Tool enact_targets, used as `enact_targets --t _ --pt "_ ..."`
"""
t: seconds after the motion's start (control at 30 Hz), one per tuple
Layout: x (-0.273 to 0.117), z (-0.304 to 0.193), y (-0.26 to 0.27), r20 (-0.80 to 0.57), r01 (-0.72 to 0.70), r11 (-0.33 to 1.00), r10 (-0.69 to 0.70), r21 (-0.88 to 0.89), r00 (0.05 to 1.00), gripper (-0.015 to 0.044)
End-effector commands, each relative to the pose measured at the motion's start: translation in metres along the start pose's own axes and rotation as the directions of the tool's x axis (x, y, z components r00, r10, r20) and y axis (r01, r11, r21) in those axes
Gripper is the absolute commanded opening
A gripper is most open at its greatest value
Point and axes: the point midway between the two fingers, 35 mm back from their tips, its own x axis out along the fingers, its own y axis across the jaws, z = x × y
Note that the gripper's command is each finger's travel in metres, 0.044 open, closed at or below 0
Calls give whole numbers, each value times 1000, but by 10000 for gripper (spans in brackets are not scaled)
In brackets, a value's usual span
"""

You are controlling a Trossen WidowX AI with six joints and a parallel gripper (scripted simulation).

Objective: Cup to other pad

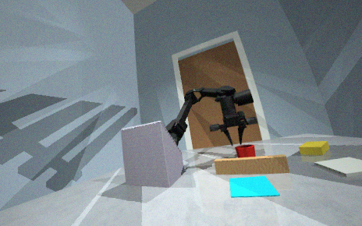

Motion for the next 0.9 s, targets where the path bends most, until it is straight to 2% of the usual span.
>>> enact_targets --t 0.0,0.87 --pt "7 0 -2 -7 4 1000 -4 9 1000 148" --pt "48 -2 -4 -12 4 1000 -4 9 1000 148"
